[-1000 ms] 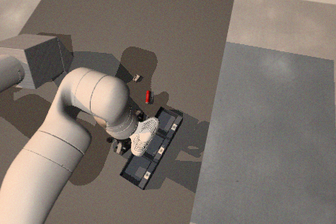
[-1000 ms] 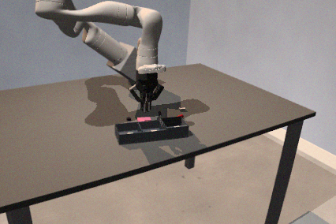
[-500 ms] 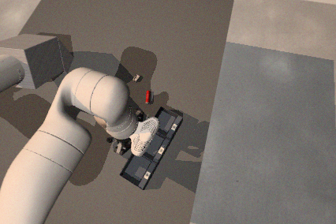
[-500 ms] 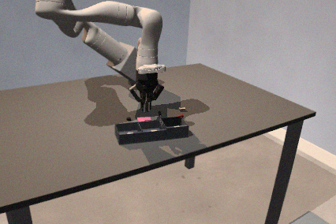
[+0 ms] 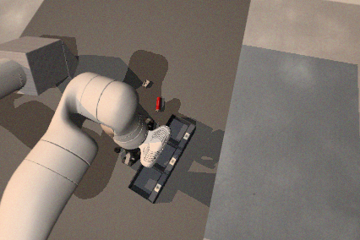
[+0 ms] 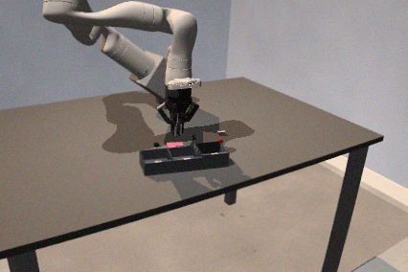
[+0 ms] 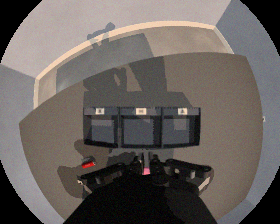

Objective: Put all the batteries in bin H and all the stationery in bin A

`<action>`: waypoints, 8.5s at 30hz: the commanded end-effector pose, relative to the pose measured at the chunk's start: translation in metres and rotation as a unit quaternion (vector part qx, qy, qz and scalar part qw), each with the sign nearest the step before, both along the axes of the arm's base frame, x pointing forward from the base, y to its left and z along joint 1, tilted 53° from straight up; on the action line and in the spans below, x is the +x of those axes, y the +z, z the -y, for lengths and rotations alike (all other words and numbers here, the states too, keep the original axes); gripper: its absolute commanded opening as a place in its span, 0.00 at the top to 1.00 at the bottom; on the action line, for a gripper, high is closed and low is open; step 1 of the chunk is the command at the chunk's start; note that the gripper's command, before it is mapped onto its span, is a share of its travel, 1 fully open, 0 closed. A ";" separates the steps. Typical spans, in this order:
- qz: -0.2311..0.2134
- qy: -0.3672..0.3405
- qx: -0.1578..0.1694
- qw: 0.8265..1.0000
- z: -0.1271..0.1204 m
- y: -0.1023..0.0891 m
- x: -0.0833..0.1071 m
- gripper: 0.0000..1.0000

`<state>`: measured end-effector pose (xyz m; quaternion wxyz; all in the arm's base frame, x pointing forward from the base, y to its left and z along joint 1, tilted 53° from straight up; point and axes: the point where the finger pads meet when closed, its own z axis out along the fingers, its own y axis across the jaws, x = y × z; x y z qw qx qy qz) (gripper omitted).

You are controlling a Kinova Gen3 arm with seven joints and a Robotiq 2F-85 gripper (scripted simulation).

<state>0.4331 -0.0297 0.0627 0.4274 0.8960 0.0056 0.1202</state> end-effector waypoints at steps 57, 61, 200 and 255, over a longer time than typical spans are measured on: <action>0.000 0.001 0.000 1.000 -0.055 -0.062 0.017 0.91; 0.000 0.001 0.000 1.000 -0.055 -0.062 0.017 0.91; -0.476 0.378 -0.137 0.782 0.043 -0.072 -0.053 0.45; -0.476 0.378 -0.137 0.782 0.048 -0.076 -0.051 0.65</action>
